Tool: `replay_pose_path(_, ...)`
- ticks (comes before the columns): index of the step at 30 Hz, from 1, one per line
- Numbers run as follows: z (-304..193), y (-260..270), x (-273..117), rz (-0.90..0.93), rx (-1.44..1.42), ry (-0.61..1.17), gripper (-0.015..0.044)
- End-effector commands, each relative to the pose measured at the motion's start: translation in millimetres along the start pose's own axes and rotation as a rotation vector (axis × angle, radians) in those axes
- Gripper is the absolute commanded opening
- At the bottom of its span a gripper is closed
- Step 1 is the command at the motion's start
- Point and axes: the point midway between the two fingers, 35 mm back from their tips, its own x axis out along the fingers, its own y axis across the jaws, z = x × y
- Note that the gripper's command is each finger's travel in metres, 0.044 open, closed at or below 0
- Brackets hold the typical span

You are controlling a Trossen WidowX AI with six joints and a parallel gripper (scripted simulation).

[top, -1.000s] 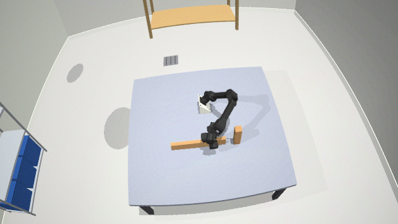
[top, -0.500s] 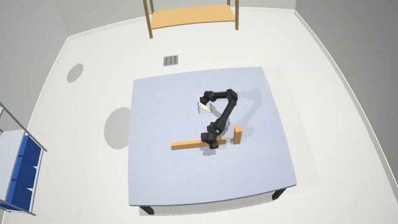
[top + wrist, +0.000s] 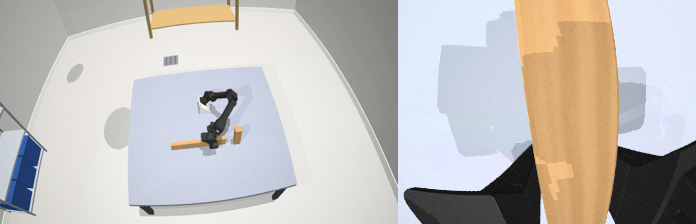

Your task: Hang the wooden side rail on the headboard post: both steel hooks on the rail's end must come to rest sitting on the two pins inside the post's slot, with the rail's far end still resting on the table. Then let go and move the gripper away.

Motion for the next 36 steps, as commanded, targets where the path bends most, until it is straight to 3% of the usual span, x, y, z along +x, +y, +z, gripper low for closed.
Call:
replay_pose_path(1, 1.0, 1.1, -5.2, 0.009, 0.001, -0.005, 0.0000)
replay_pose_path(36, 1.1, 1.0, -11.0, 0.009, 0.001, -0.005, 0.0000)
